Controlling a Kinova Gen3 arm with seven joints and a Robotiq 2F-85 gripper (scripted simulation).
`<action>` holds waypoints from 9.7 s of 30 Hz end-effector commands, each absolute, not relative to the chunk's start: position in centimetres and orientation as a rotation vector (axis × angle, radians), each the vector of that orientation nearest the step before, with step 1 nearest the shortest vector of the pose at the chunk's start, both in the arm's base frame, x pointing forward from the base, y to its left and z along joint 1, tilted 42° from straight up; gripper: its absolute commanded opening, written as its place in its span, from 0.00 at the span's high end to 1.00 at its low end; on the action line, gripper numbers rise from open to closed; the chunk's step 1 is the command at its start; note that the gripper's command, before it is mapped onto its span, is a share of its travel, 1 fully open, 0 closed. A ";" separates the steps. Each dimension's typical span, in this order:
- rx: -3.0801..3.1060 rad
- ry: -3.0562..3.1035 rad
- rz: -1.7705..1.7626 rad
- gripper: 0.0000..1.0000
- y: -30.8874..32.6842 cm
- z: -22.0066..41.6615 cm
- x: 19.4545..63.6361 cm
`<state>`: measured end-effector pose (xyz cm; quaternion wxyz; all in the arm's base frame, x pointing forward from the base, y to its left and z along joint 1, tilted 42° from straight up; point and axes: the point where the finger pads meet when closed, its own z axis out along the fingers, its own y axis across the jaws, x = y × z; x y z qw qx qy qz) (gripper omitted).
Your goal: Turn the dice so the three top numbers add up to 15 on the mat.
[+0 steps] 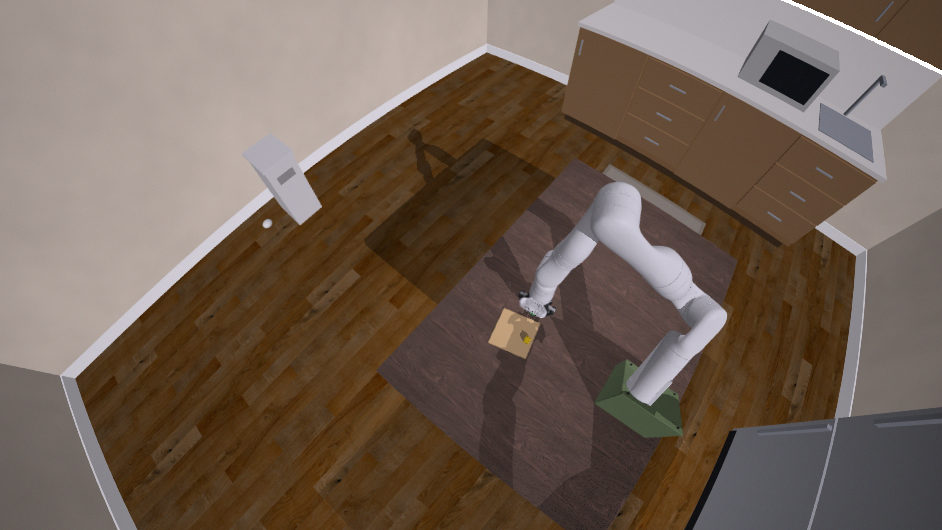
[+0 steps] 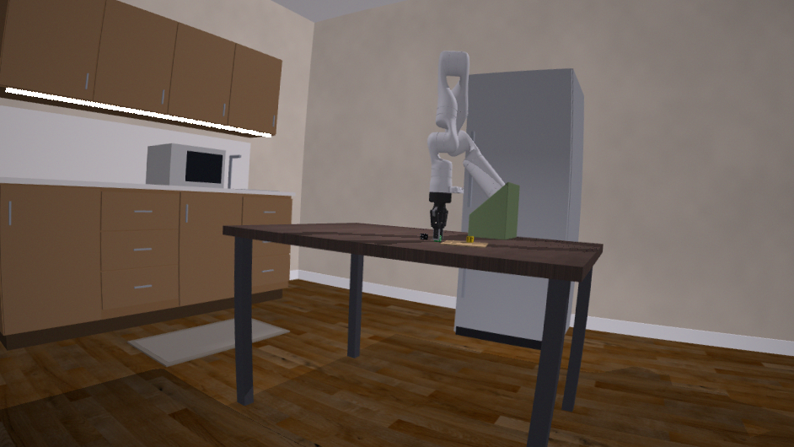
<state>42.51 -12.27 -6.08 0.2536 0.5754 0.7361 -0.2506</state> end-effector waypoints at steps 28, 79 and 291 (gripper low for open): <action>1.564 2.000 -0.682 0.65 -12.3 -6.1 42.5; 1.564 2.000 -0.682 0.85 -10.8 -4.4 42.3; 1.935 0.282 1.316 0.85 10.8 -12.2 41.4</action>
